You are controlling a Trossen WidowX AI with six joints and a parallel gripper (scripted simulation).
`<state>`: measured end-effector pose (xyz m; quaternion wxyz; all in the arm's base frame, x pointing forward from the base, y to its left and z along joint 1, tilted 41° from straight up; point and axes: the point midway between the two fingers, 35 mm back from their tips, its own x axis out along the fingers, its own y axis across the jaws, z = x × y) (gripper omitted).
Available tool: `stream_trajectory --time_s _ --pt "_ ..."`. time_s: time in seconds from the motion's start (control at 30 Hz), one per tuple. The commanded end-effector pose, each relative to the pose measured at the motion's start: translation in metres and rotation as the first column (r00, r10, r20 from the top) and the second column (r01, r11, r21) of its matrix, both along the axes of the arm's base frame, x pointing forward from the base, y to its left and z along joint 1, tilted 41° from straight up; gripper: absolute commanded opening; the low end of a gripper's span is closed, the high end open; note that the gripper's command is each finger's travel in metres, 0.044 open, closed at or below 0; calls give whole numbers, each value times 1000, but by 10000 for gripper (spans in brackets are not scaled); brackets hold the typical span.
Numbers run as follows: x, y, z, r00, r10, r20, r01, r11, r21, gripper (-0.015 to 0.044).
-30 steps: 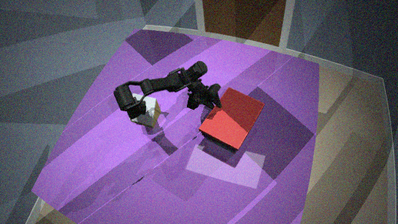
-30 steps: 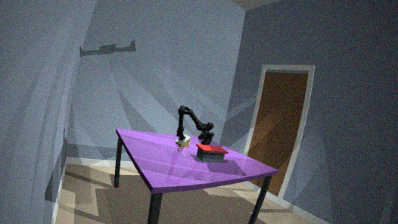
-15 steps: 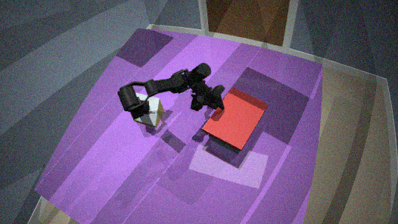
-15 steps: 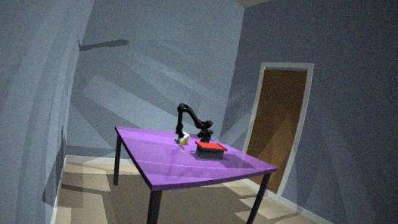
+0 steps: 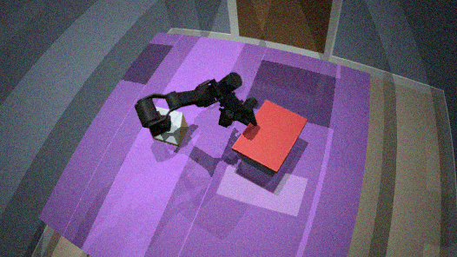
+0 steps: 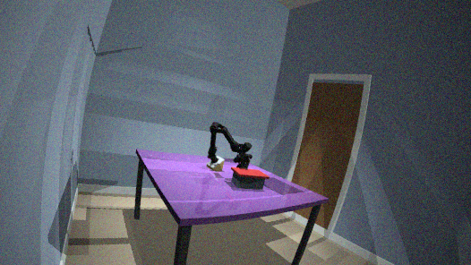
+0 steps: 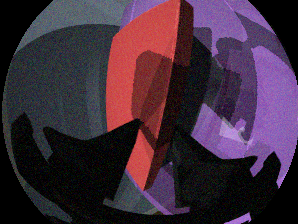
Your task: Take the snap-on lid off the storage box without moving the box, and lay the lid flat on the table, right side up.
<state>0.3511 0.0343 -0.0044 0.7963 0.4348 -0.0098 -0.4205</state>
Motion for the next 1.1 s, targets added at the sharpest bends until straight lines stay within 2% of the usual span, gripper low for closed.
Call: stream_trajectory --time_s 0.0,1.07 --pt "0 1 1 1000 0 0 0 1000 0 0" --pt "0 5 6 1000 0 0 0 1000 1 0"
